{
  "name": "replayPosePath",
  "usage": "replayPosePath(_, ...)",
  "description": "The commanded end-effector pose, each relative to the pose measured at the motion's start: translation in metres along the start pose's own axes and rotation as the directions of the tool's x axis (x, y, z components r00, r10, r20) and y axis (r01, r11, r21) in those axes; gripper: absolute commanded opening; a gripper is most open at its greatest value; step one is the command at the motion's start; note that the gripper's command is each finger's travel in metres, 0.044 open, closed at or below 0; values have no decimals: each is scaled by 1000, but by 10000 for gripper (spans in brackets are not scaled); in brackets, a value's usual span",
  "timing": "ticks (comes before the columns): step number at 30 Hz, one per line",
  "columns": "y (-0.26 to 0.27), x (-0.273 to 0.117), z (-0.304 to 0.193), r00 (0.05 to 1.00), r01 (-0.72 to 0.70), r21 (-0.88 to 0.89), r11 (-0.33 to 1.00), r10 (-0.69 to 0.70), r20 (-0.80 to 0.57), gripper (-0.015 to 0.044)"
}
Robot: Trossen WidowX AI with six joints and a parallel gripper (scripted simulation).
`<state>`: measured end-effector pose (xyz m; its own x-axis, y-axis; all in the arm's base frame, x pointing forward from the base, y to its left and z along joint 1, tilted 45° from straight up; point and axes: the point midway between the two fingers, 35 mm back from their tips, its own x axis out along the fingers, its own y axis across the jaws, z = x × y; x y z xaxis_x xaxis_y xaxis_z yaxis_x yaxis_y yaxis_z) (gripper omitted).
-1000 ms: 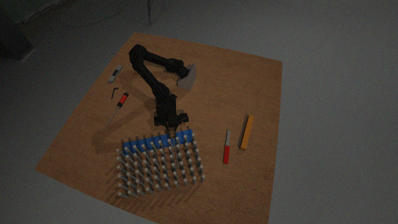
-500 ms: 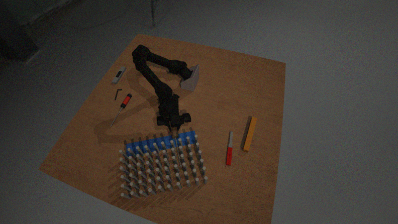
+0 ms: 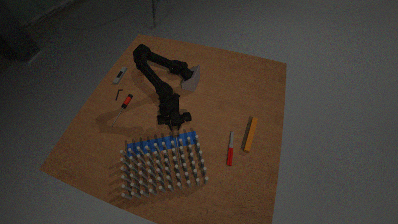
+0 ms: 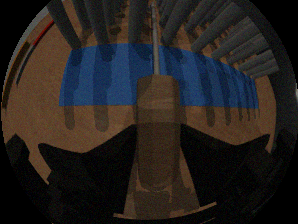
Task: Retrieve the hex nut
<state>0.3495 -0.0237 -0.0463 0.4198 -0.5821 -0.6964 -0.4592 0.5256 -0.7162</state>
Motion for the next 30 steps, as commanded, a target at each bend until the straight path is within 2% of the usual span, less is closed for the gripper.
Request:
replayPosePath(1, 1, -2, -3, 1000, -5, -4, 1000, 5, 4, 0)
replayPosePath(30, 1, -9, -19, 1000, -5, -4, 1000, 5, 4, 0)
